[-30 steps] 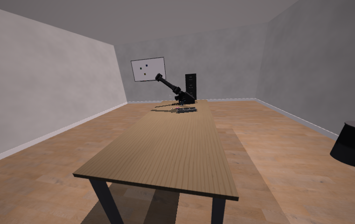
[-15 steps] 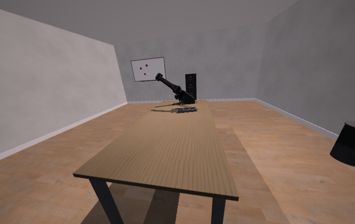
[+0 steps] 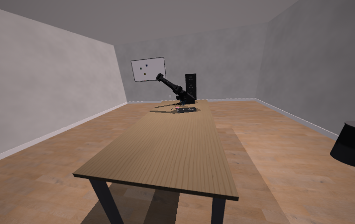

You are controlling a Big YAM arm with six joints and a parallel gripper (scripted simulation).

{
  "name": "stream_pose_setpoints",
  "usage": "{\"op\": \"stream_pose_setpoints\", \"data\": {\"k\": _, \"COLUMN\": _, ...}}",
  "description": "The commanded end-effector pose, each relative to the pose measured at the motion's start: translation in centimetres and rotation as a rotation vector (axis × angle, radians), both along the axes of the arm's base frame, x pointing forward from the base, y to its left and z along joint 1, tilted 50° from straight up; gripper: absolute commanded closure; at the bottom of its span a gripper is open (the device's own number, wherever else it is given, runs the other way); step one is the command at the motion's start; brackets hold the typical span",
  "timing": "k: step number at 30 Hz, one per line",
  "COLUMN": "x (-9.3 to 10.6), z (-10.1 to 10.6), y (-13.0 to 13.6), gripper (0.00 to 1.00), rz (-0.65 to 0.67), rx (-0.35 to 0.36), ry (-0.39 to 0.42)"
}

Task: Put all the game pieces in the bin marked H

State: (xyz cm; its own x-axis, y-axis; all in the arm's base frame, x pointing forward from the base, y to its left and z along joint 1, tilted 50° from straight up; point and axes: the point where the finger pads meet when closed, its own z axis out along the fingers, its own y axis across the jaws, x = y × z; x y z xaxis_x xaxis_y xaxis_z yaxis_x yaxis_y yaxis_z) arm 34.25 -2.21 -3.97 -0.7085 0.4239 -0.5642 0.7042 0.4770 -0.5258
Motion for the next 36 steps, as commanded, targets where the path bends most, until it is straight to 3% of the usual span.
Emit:
{"op": "stream_pose_setpoints", "data": {"k": 1, "x": 3.4, "z": 0.0, "y": 2.2, "gripper": 0.80, "rz": 0.020, "rx": 0.011, "ry": -0.038}}
{"op": "stream_pose_setpoints", "data": {"k": 2, "x": 3.8, "z": -0.2, "y": 2.4, "gripper": 0.80, "rz": 0.021, "rx": 0.011, "ry": -0.038}}
{"op": "stream_pose_setpoints", "data": {"k": 5, "x": 5.3, "z": -0.7, "y": 2.9, "gripper": 0.80, "rz": -0.079, "rx": 0.019, "ry": -0.154}}
{"op": "stream_pose_setpoints", "data": {"k": 7, "x": 5.3, "z": -0.7, "y": 2.9, "gripper": 0.80, "rz": -0.079, "rx": 0.019, "ry": -0.154}}
{"op": "stream_pose_setpoints", "data": {"k": 9, "x": 6.4, "z": -1.1, "y": 3.5, "gripper": 0.80, "rz": -0.135, "rx": 0.025, "ry": -0.227}}
{"op": "stream_pose_setpoints", "data": {"k": 18, "x": 11.0, "z": -2.7, "y": 5.5, "gripper": 0.80, "rz": -0.294, "rx": 0.040, "ry": -0.396}}
{"op": "stream_pose_setpoints", "data": {"k": 20, "x": 11.1, "z": -2.7, "y": 5.5, "gripper": 0.80, "rz": -0.324, "rx": 0.043, "ry": -0.441}}
{"op": "stream_pose_setpoints", "data": {"k": 21, "x": 11.7, "z": -1.4, "y": 5.6, "gripper": 0.80, "rz": -0.332, "rx": 0.055, "ry": -0.467}}
{"op": "stream_pose_setpoints", "data": {"k": 29, "x": 9.4, "z": -2.6, "y": 4.9, "gripper": 0.80, "rz": -0.355, "rx": 0.041, "ry": -0.480}}
{"op": "stream_pose_setpoints", "data": {"k": 36, "x": 10.2, "z": -2.5, "y": 4.4, "gripper": 0.80, "rz": -0.370, "rx": 0.049, "ry": -0.493}}
